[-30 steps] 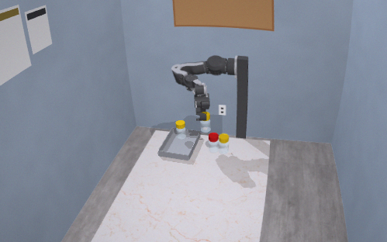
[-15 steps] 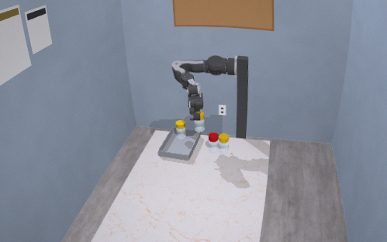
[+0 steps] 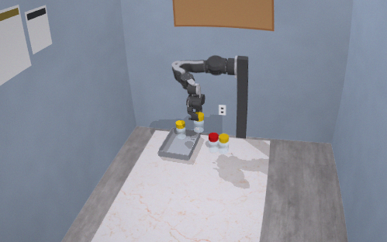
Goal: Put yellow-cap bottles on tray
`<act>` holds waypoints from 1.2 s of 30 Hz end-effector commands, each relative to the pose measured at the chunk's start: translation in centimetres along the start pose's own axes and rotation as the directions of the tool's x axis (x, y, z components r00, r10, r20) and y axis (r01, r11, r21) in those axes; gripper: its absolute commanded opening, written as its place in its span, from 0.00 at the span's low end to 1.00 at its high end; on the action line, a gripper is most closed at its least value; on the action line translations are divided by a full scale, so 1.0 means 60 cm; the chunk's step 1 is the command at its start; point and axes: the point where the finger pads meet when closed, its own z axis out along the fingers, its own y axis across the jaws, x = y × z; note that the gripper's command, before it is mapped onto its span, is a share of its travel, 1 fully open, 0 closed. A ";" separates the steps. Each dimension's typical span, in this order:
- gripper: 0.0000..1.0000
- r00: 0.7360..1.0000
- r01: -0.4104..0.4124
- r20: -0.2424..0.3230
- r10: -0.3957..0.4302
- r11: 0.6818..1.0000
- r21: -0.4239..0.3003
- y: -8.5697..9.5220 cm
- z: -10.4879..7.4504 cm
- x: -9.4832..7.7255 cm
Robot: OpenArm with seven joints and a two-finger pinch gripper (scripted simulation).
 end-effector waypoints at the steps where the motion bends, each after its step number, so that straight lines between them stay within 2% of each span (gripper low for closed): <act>1: 0.00 1.000 -0.004 -0.003 0.004 1.000 -0.013 0.004 -0.003 0.001; 10: 0.00 1.000 -0.002 0.000 0.002 1.000 -0.005 -0.005 0.002 -0.006; 20: 0.00 1.000 -0.003 0.000 0.003 1.000 -0.005 -0.026 0.015 -0.029; 36: 0.00 1.000 -0.005 0.000 0.005 1.000 -0.007 -0.082 0.049 -0.086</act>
